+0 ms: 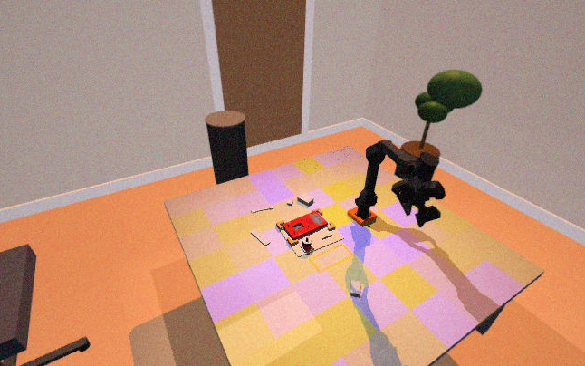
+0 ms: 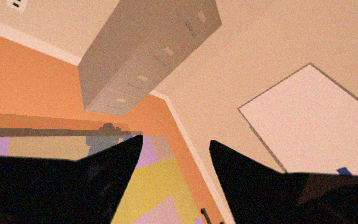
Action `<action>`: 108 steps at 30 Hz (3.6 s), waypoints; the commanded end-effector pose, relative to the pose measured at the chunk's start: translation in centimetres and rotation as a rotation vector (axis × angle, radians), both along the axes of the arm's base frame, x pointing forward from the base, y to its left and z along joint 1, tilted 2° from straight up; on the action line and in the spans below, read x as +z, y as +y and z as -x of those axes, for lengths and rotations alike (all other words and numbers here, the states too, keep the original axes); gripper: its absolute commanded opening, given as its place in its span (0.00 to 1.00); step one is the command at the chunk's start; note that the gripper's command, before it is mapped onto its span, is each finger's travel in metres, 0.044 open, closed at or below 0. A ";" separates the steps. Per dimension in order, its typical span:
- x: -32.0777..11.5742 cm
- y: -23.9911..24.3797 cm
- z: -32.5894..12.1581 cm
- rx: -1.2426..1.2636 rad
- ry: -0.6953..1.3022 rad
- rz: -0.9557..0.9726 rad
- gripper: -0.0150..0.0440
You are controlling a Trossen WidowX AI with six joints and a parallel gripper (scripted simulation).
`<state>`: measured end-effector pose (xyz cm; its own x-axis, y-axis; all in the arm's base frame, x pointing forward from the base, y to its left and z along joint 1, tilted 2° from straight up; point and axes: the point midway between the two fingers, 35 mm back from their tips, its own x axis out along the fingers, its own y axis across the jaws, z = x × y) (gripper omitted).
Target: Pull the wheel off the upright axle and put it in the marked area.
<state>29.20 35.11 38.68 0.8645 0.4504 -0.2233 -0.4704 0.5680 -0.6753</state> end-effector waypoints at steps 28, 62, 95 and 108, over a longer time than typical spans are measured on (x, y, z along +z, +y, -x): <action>-21.9 -30.8 -12.3 -0.869 1.012 -0.075 0.76; -31.3 -39.4 -7.8 -1.233 1.369 -0.337 0.76; -32.6 -39.5 -7.7 -1.240 1.368 -0.333 0.25; -32.2 -39.5 -7.7 -1.239 1.368 -0.333 0.25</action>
